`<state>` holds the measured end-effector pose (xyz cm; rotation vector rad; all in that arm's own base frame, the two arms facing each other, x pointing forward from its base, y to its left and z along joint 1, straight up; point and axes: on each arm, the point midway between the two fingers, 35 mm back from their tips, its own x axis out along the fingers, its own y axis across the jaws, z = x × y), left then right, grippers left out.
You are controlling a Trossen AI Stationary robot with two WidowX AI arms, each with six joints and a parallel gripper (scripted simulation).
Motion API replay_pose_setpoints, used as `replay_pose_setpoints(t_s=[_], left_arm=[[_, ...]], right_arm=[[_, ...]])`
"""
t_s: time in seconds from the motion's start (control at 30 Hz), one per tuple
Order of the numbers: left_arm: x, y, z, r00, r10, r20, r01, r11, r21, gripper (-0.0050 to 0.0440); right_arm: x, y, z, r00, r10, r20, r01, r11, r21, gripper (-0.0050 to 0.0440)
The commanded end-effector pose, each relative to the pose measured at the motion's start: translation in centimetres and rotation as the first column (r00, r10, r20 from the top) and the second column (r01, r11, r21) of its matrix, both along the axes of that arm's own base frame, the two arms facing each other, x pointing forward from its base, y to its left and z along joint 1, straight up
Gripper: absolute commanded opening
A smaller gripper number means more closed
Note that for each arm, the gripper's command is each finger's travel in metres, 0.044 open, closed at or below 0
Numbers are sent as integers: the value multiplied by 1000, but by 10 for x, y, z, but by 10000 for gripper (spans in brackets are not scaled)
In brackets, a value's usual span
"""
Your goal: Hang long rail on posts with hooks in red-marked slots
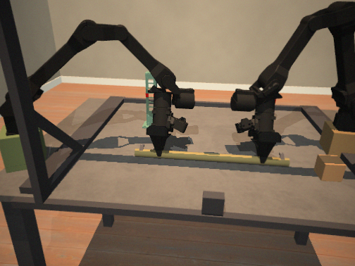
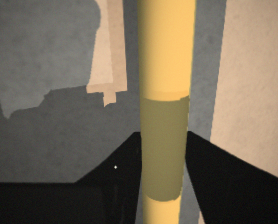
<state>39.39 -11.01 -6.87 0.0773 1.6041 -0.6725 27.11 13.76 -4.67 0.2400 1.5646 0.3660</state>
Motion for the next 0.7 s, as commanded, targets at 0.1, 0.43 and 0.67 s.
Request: replay_pose_setpoints(t_s=[0.1, 0.43, 0.67], left_arm=[[5, -2, 9, 1000, -2, 28, 2, 1000, -14, -50], [5, -2, 9, 1000, -2, 28, 2, 1000, -14, -50], [5, -2, 9, 1000, -2, 28, 2, 1000, -14, -50]], right_arm=[[5, 1, 4, 1000, 0, 20, -1, 1000, 13, 240], [11, -3, 20, 999, 1, 42, -1, 1000, 14, 362], [11, -16, 53, 999, 1, 41, -2, 1000, 20, 440]])
